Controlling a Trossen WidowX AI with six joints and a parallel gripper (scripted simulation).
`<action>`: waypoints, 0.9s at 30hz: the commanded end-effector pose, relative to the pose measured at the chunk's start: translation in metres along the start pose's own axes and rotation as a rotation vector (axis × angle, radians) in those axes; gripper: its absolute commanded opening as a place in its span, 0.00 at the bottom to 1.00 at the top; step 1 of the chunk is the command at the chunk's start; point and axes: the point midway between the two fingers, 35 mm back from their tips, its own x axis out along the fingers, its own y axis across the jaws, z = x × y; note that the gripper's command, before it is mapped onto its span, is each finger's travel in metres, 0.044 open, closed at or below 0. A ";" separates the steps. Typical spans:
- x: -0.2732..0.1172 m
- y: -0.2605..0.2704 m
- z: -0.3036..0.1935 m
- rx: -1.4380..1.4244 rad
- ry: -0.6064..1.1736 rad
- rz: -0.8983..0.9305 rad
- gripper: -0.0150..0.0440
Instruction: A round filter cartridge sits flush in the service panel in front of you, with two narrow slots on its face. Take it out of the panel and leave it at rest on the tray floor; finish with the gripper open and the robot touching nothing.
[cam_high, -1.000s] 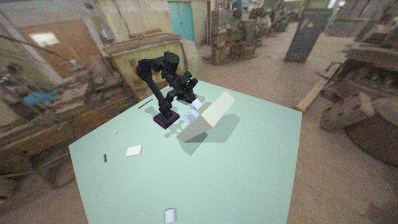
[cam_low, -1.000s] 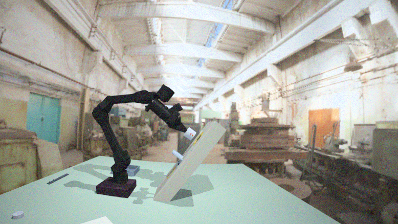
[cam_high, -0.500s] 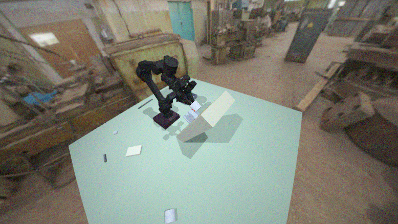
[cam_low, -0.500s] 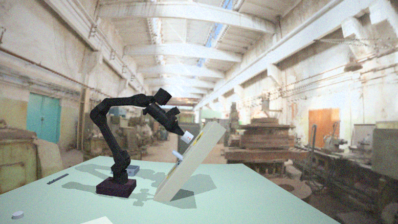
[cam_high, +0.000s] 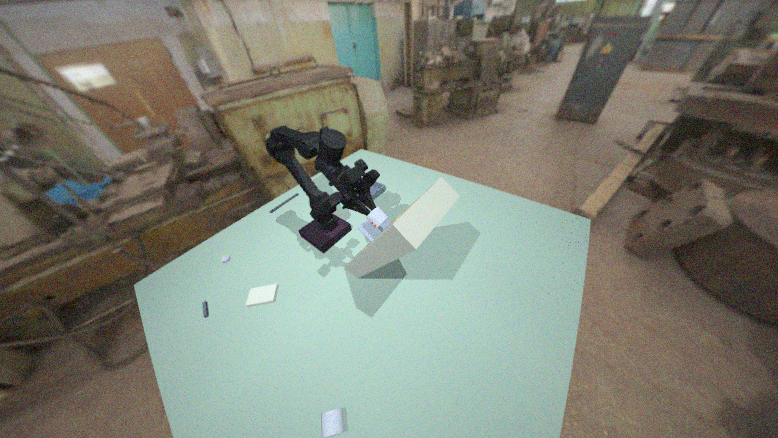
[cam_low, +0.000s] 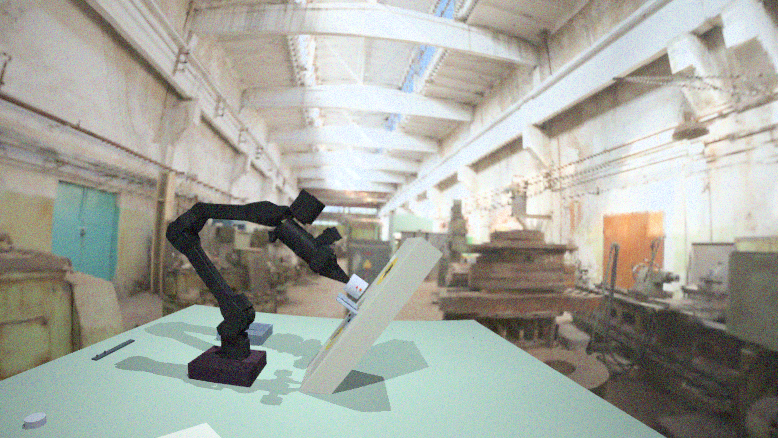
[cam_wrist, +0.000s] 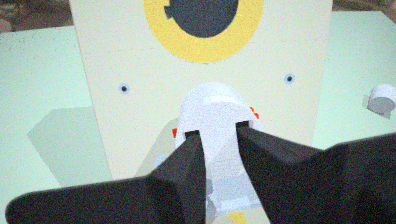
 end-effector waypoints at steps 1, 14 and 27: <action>0.000 0.000 0.000 0.000 0.000 0.000 0.30; 0.000 0.000 -0.001 0.000 -0.002 0.000 0.42; -0.011 -0.008 0.071 -0.001 -0.020 0.001 0.42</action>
